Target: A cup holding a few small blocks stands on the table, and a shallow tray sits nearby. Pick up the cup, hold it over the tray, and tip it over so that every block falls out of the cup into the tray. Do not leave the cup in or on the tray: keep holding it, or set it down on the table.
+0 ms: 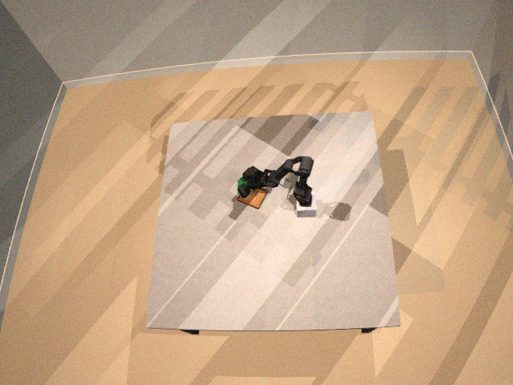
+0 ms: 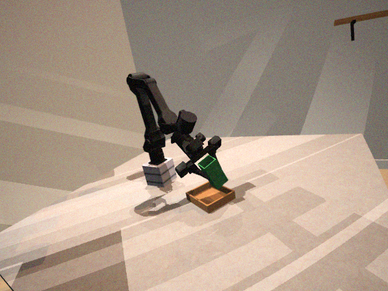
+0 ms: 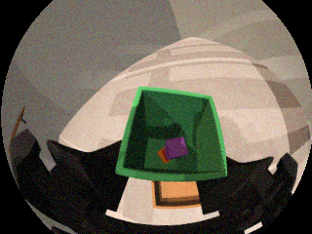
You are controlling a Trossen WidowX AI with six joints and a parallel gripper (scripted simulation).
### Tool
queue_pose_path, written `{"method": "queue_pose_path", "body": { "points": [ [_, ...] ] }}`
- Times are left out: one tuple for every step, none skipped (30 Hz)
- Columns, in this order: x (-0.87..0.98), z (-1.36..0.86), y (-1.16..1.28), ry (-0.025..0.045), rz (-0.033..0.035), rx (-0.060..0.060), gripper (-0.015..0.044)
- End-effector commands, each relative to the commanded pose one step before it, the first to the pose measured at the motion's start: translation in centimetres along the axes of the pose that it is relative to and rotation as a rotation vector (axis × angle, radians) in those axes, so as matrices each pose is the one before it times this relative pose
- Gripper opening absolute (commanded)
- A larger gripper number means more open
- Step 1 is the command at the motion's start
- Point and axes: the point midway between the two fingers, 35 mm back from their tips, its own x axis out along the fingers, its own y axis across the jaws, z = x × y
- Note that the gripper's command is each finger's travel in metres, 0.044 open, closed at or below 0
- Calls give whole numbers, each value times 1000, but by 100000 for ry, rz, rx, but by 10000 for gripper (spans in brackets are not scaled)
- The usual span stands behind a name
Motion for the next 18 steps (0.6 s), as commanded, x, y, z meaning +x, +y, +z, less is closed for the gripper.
{"method": "queue_pose_path", "body": {
  "points": [
    [124, 107, 0, -477, -211, 9691, 0],
    [23, 1, 3, -1, 1, 2185, 0],
    [23, 1, 3, -1, 1, 2185, 0],
    [23, 0, 3, -1, 1, 2185, 0],
    [23, 0, 3, -1, 1, 2185, 0],
    [23, 0, 3, -1, 1, 2185, 0],
    [23, 0, 3, -1, 1, 2185, 0],
    [23, 0, 3, -1, 1, 2185, 0],
    [23, 0, 3, -1, 1, 2185, 0],
    [23, 0, 3, -1, 1, 2185, 0],
    [23, 0, 3, -1, 1, 2185, 0],
    [23, 0, 3, -1, 1, 2185, 0],
    [23, 0, 3, -1, 1, 2185, 0],
    [23, 0, 3, -1, 1, 2185, 0],
    [23, -1, 3, -1, 1, 2185, 0],
    [23, -1, 3, -1, 1, 2185, 0],
    [23, -1, 3, -1, 1, 2185, 0],
    [23, -1, 3, -1, 1, 2185, 0]
  ]
}}
